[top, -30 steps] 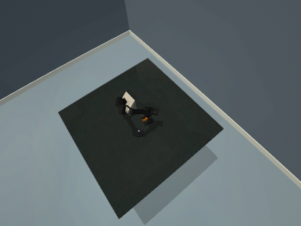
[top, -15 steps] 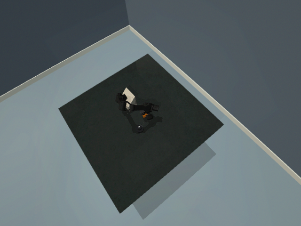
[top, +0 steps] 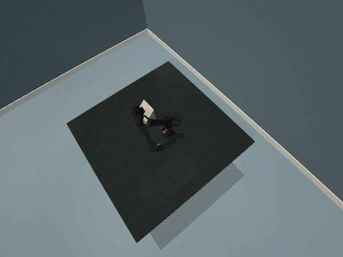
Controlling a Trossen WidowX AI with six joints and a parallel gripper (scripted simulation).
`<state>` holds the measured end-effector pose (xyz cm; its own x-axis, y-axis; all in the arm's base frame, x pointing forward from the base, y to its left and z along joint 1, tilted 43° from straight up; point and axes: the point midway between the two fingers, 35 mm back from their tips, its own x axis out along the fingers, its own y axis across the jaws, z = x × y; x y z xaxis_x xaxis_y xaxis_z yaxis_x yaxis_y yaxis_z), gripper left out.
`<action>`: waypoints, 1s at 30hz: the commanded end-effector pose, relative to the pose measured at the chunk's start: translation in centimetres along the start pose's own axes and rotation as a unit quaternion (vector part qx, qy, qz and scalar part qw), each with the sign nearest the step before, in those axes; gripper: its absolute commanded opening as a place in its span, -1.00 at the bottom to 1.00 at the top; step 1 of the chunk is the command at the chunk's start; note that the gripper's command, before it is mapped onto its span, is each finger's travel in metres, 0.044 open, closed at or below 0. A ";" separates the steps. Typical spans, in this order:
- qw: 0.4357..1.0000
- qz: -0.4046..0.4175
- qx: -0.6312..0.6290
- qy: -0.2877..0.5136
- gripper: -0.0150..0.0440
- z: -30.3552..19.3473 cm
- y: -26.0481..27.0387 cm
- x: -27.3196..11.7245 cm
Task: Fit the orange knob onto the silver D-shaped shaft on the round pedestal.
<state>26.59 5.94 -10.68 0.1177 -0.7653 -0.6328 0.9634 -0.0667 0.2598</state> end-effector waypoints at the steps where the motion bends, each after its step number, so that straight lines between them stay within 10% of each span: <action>1: 1.000 -0.002 0.001 0.024 0.11 0.3 0.0 -0.2; 30: 0.967 -0.003 0.000 0.256 0.11 3.2 0.0 -1.1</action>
<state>25.90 4.93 -7.97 0.2069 -0.3837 -0.9000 0.9641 -0.0768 0.2543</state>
